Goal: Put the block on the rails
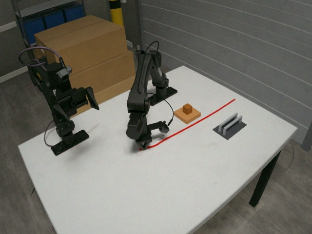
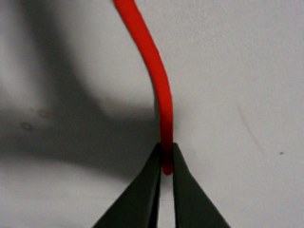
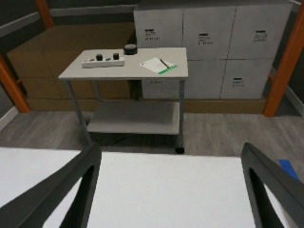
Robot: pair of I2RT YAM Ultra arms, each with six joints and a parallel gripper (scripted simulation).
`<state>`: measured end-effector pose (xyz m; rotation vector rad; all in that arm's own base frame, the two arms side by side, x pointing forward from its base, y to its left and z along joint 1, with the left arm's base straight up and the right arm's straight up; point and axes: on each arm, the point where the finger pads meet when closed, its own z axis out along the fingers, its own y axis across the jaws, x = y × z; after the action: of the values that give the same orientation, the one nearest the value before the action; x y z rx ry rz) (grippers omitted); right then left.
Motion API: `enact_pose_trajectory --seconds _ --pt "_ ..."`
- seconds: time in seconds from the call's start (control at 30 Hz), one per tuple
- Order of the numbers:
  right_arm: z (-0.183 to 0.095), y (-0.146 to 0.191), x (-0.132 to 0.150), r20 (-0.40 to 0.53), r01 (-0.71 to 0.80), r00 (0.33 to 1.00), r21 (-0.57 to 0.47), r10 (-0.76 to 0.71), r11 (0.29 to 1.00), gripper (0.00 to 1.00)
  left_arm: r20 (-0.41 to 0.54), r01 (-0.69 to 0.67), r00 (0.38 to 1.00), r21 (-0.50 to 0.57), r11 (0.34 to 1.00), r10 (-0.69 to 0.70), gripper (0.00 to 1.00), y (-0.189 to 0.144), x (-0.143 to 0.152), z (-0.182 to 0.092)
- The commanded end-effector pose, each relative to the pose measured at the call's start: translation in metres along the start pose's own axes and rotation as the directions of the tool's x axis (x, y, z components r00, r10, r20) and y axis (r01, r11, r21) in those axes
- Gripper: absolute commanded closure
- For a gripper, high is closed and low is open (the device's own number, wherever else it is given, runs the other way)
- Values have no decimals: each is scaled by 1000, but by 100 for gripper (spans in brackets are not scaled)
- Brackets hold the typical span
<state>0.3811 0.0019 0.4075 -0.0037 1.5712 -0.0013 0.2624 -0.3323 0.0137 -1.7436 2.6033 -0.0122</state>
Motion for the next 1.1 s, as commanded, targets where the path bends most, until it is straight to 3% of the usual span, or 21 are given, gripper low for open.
enact_pose_trajectory --seconds 0.0,1.07 --pt "-7 2 -8 19 10 1000 -11 -10 1000 0 7 -9 1000 10 1000 9 91 -2 6 -5" --pt "-7 2 -8 19 10 1000 -11 -10 1000 0 2 -21 1000 8 1000 21 91 -8 17 -8"
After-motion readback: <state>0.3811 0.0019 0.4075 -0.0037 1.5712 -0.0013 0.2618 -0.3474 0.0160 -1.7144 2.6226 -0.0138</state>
